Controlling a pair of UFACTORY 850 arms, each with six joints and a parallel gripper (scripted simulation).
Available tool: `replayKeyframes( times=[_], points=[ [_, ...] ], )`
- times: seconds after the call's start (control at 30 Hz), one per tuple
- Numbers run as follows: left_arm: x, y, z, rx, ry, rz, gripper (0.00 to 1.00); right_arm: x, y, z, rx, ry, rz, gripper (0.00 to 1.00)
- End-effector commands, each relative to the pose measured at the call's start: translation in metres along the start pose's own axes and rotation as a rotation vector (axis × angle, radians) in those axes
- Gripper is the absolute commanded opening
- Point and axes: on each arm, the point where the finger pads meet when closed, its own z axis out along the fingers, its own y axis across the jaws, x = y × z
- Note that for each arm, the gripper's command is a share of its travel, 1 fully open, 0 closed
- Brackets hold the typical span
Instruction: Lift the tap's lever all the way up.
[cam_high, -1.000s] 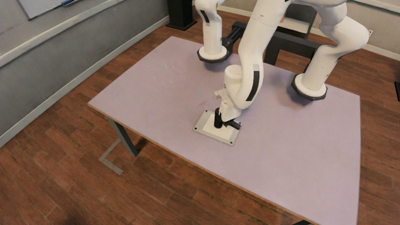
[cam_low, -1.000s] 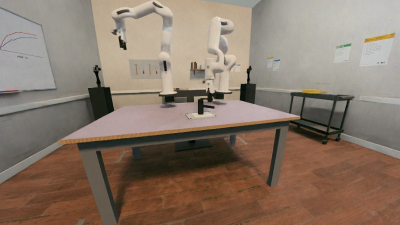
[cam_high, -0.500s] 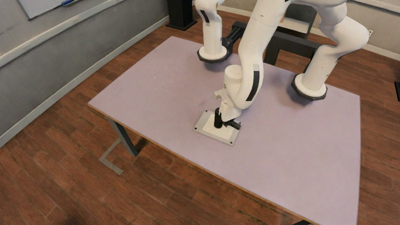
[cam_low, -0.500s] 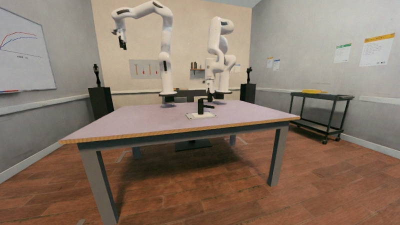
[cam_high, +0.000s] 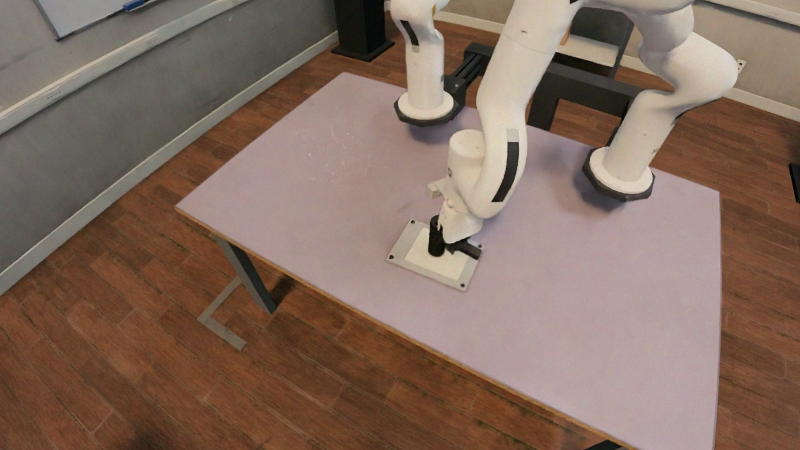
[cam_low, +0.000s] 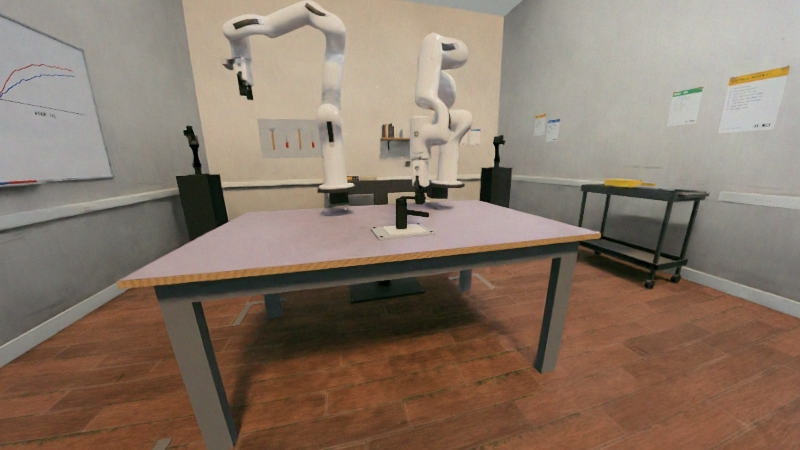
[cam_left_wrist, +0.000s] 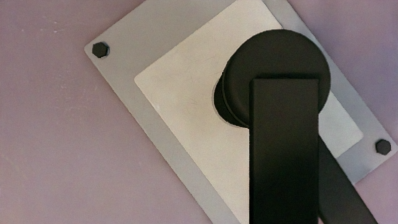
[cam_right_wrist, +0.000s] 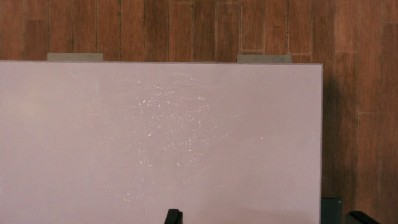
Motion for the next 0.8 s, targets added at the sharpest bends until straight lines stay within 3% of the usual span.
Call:
replayKeyframes(
  times=[0.0, 0.77],
  points=[
    [0.0, -0.001, -0.001, 0.002, 0.0, 0.0, 0.0, 0.0, 0.0, -0.001, 0.0, 0.002, 0.0, 1.0],
    [0.012, -0.001, -0.032, 0.002, 0.0, 0.0, 0.0, 0.0, 0.0, -0.001, 0.0, 0.002, 0.0, 1.0]
  ],
)
